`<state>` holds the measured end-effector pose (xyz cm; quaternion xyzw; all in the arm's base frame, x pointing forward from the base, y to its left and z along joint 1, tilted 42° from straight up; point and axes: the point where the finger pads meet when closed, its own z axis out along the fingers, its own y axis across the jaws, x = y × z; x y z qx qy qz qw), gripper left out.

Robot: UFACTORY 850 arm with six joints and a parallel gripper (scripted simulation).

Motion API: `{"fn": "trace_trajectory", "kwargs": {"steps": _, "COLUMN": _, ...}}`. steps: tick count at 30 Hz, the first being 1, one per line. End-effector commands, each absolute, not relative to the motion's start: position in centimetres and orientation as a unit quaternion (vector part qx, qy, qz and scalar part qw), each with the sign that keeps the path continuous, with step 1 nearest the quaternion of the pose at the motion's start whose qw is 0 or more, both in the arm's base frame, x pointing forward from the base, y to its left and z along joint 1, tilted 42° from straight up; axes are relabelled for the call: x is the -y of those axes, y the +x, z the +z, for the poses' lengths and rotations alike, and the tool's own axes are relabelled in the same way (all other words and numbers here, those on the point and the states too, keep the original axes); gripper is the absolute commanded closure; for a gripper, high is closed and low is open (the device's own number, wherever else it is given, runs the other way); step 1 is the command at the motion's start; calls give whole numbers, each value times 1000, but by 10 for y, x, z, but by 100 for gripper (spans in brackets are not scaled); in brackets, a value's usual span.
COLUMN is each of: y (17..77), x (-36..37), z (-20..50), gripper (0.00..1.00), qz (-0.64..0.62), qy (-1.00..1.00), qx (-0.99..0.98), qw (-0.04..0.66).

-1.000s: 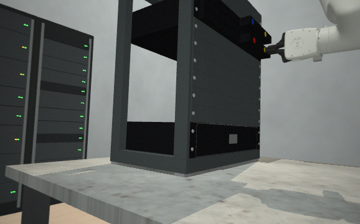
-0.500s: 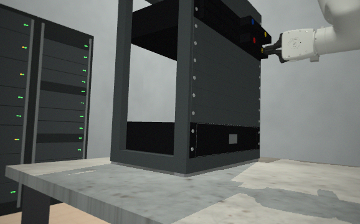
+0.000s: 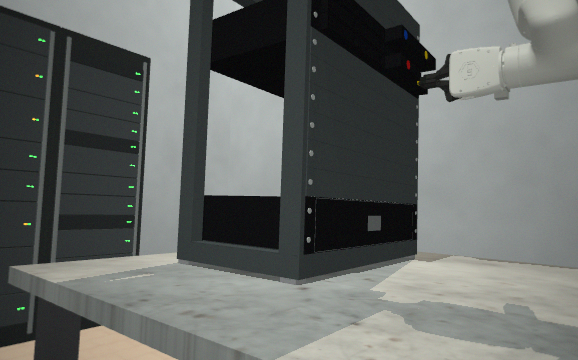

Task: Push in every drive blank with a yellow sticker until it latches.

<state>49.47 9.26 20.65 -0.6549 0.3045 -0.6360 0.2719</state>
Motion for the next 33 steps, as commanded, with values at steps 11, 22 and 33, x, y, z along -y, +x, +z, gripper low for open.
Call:
{"fn": "trace_trajectory", "kwargs": {"steps": 11, "y": 500, "x": -93, "z": 207, "gripper": 100, "qz": -636, "qy": -654, "qx": -304, "qw": 272}}
{"fn": "trace_trajectory", "kwargs": {"steps": 22, "y": 503, "x": -93, "z": 207, "gripper": 100, "qz": -636, "qy": -654, "qx": -304, "qw": 272}}
{"fn": "trace_trajectory", "kwargs": {"steps": 33, "y": 505, "x": -93, "z": 207, "gripper": 100, "qz": -636, "qy": -654, "qx": -304, "qw": 272}}
